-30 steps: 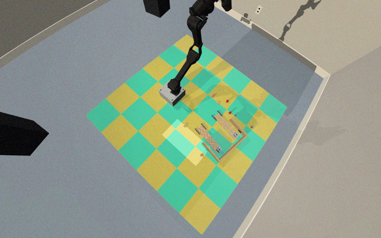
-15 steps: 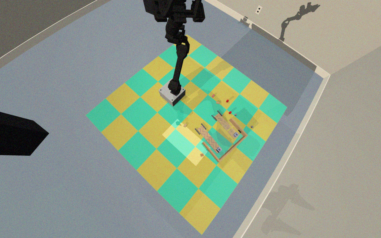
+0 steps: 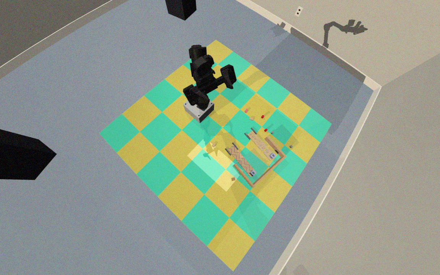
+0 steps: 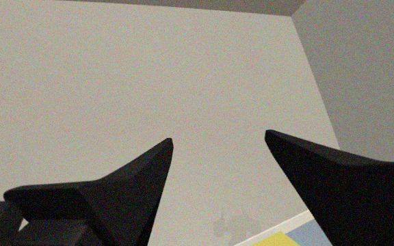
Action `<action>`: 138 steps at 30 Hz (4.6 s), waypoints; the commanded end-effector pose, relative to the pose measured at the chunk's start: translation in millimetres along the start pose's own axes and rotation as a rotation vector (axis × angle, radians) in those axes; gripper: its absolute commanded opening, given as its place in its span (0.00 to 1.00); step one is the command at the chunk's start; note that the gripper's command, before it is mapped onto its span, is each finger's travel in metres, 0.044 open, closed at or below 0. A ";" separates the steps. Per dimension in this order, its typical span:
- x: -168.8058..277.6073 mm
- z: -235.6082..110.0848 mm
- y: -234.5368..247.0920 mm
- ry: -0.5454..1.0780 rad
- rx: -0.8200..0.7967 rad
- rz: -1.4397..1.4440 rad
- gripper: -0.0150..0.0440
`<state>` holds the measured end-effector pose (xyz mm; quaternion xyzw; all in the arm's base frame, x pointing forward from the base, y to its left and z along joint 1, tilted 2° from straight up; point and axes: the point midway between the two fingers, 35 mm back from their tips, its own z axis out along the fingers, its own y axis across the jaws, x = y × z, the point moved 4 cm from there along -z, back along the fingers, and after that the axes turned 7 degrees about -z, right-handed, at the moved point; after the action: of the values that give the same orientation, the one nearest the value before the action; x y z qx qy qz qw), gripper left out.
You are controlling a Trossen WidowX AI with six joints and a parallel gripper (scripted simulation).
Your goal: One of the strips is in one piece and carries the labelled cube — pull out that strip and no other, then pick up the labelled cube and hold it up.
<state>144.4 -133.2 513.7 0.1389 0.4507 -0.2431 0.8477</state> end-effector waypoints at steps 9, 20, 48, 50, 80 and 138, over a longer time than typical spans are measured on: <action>177.2 -12.4 49.9 0.518 -0.139 0.053 0.93; 298.2 -96.3 114.9 0.965 -0.359 -0.058 0.93; 332.2 -135.4 131.1 1.138 -0.455 -0.145 0.84; 344.0 -128.4 127.8 1.225 -0.450 -0.170 0.75; 465.5 -89.6 88.7 2.071 -0.327 -0.209 0.25; 521.1 -126.9 86.5 2.072 -0.327 -0.209 0.25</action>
<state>350.4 -152.3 12.0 0.1217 0.9920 -0.0147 0.0314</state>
